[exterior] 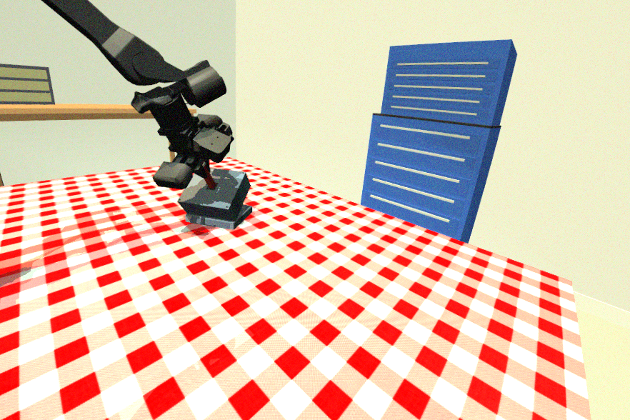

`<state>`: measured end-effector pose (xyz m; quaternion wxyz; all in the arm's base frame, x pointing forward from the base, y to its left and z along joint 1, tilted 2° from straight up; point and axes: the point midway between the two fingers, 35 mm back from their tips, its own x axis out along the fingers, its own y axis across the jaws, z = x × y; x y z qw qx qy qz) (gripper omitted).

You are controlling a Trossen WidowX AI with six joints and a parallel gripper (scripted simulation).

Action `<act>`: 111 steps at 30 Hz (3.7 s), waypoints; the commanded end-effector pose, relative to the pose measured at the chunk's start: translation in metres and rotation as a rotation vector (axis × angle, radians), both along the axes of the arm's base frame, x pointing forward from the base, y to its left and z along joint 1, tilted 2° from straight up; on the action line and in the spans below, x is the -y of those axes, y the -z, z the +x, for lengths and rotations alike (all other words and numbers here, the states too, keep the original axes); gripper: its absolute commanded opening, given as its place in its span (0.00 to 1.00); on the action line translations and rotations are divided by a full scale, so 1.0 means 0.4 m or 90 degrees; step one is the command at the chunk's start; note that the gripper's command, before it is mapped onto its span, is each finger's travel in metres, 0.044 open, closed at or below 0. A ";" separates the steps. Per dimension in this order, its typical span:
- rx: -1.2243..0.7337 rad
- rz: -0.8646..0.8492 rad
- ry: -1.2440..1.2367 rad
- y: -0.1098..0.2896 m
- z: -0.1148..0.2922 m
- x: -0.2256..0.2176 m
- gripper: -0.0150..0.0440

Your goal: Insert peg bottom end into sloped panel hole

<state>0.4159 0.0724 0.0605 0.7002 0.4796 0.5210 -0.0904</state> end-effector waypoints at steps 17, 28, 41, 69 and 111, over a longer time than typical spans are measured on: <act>0.000 -0.001 0.003 0.015 0.014 -0.007 0.25; 0.000 0.000 0.003 0.023 0.019 -0.011 0.25; 0.000 0.000 0.003 0.034 0.025 -0.016 0.25; 0.000 0.001 0.000 0.045 0.027 -0.020 0.25; -0.003 -0.002 0.003 -0.055 -0.020 0.032 1.00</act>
